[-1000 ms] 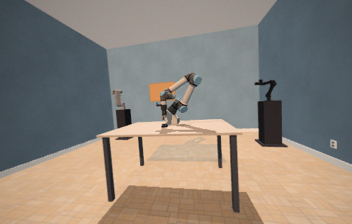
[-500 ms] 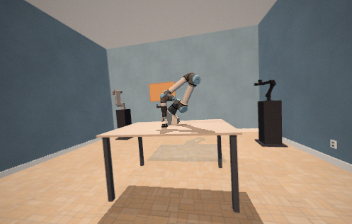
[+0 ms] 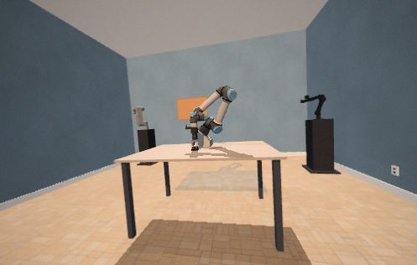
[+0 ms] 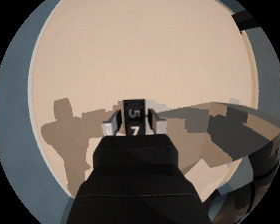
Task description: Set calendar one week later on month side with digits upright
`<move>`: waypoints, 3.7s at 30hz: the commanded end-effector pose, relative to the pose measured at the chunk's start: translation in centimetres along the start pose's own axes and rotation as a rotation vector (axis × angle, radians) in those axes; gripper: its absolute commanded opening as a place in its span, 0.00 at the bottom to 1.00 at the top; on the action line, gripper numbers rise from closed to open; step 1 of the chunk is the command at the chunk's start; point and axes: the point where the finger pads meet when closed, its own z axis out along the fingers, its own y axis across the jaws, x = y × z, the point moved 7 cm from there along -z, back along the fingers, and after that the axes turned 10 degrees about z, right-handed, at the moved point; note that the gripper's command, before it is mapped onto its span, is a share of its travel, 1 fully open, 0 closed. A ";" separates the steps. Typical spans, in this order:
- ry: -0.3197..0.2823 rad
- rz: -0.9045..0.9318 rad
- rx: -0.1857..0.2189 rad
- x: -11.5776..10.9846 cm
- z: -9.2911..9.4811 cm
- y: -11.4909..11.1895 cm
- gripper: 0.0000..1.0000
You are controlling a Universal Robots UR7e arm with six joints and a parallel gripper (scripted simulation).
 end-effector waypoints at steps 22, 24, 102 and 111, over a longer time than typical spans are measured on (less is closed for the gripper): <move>0.001 0.000 0.001 0.0 0.4 0.0 0.87; 0.001 0.000 0.001 0.0 0.4 0.0 0.87; 0.001 0.000 0.001 0.0 3.2 0.0 0.87; 0.001 0.000 0.001 0.0 3.2 0.0 0.87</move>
